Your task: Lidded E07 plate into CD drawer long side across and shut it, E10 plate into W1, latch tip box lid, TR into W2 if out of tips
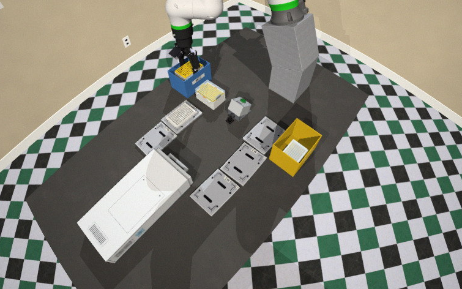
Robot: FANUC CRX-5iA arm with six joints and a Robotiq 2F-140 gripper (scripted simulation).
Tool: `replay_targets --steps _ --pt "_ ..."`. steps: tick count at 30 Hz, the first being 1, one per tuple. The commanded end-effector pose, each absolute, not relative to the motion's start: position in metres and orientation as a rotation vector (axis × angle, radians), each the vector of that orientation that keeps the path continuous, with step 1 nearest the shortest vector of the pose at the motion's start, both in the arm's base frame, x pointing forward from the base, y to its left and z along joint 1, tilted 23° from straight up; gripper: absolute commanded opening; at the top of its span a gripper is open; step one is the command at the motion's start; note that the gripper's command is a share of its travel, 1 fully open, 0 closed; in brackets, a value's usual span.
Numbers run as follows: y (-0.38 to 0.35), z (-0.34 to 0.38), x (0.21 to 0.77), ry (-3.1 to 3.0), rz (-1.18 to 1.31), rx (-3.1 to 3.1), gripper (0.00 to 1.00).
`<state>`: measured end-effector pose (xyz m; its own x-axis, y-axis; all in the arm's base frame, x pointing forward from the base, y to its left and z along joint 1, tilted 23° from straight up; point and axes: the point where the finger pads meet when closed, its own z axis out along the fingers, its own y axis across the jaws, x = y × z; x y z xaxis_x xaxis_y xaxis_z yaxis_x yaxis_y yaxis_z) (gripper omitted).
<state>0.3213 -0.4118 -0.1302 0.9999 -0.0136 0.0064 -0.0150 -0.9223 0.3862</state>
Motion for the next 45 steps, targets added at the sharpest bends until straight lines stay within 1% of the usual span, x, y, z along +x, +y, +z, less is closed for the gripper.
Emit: replay_targets --steps 1,25,45 --pt "-0.412 -0.13 0.322 -0.02 0.006 2.744 0.7" --pt "-0.412 -0.13 0.322 -0.02 0.006 2.744 0.7" --pt "-0.403 -0.109 0.322 -0.02 0.006 2.744 0.7"
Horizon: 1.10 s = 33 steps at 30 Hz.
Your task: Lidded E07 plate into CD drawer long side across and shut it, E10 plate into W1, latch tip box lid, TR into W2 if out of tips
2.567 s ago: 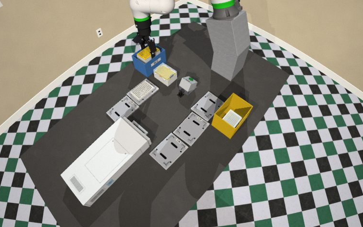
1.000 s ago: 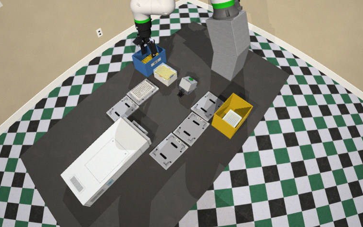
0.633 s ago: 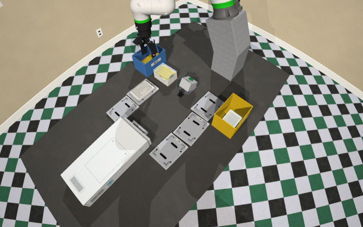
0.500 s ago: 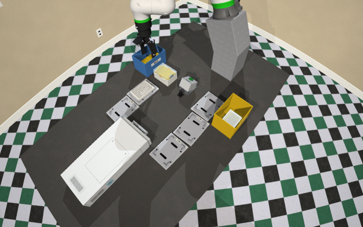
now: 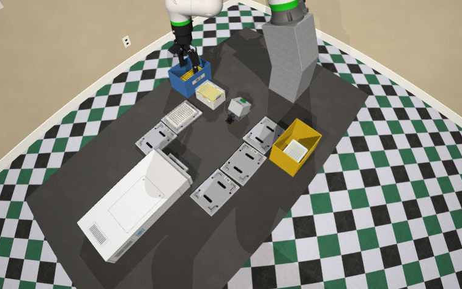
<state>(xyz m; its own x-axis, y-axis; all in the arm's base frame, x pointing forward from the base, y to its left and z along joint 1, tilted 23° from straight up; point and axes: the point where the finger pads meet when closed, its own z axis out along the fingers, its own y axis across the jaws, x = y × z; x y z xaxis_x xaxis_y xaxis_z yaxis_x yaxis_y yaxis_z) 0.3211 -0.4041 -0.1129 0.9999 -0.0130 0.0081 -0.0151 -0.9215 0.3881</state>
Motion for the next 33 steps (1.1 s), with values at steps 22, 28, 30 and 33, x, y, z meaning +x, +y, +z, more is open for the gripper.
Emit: replay_targets --steps 22,28,30,33 --pt "-0.393 -0.086 0.322 -0.02 0.007 2.744 0.7" --pt "-0.39 -0.078 0.322 -0.02 0.007 2.744 0.7" --pt "-0.389 -0.076 0.322 -0.02 0.007 2.744 0.7" --pt "-0.388 -0.072 0.322 -0.02 0.007 2.744 0.7"
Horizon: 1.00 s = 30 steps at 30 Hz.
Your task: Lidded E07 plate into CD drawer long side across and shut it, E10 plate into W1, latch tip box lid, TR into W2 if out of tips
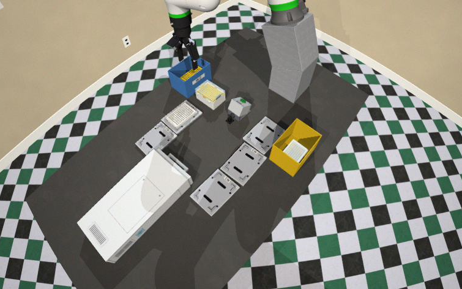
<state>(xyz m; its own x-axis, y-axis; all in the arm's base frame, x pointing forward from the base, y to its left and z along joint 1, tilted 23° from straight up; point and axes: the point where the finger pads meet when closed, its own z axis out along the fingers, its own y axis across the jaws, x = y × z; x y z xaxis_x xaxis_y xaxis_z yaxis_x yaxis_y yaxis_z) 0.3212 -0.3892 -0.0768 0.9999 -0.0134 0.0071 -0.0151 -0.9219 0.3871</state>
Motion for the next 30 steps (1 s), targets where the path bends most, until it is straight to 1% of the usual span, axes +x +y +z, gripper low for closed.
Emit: replay_targets --steps 1,26,30 --pt "-0.388 -0.072 0.322 -0.02 0.007 2.744 0.7" --pt "-0.379 -0.051 0.322 -0.02 0.007 2.744 0.7" --pt "-0.364 -0.056 0.32 -0.051 0.013 2.744 0.68"
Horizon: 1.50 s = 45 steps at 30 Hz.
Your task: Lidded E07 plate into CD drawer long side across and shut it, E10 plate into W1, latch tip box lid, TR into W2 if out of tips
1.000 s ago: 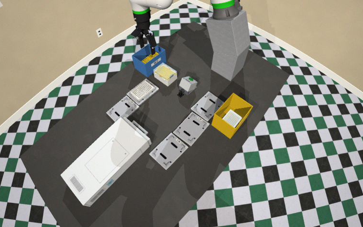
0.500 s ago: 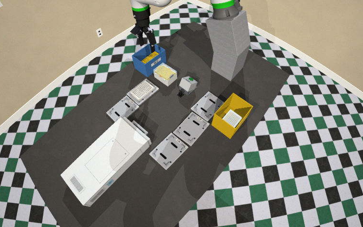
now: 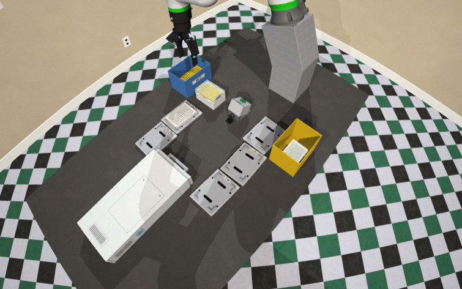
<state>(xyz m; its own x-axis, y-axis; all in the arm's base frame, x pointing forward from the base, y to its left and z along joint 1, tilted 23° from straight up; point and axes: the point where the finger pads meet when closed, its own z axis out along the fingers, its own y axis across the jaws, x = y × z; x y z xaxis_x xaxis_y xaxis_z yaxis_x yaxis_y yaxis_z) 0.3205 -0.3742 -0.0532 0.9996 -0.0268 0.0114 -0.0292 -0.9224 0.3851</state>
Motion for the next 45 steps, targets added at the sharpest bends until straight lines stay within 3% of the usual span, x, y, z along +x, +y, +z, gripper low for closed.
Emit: replay_targets --steps 1,24,25,45 --pt "-0.36 -0.058 0.32 -0.051 0.013 2.744 0.68" --pt "-0.289 -0.082 0.311 -0.051 0.013 2.744 0.59" --pt "-0.285 -0.084 0.311 -0.051 0.013 2.744 0.1" --pt "-0.217 -0.107 0.303 -0.051 0.013 2.744 0.1"
